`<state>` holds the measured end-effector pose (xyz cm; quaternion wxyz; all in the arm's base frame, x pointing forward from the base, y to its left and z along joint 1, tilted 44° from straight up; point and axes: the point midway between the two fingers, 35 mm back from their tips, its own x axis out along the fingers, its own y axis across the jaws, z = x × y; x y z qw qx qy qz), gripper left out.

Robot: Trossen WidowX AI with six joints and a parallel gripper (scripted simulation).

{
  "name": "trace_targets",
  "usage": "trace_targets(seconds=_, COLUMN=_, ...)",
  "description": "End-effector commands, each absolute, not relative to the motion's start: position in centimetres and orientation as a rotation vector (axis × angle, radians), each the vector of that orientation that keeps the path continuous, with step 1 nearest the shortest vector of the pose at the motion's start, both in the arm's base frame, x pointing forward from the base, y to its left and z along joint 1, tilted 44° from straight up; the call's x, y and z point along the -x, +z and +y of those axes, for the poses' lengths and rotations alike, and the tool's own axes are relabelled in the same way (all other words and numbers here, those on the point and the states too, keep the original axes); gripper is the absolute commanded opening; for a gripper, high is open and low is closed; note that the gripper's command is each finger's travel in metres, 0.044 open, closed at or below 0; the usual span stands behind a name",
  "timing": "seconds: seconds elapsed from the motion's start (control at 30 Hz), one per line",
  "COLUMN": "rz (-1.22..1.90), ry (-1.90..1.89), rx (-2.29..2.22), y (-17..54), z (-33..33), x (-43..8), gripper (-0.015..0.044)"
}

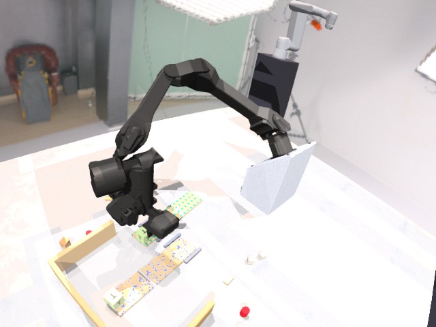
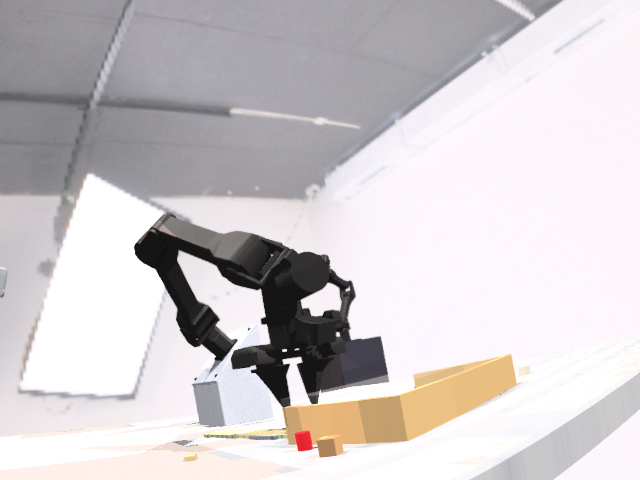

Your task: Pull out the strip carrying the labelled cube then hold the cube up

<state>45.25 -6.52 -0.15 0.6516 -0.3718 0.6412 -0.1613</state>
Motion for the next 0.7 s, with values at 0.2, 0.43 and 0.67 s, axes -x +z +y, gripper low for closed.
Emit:
trace_targets(seconds=0.2, rz=1.467, ry=-0.366, rx=0.852, y=-1.6, z=-7.9, x=-45.2, gripper=0.025)
trace_targets(seconds=0.43, rz=1.466, ry=-0.366, rx=0.853, y=-2.3, z=-8.6, x=-45.2, gripper=0.025)
trace_targets(seconds=0.67, rz=1.466, ry=-0.366, rx=0.853, y=-2.3, z=-8.7, x=-45.2, gripper=0.025)
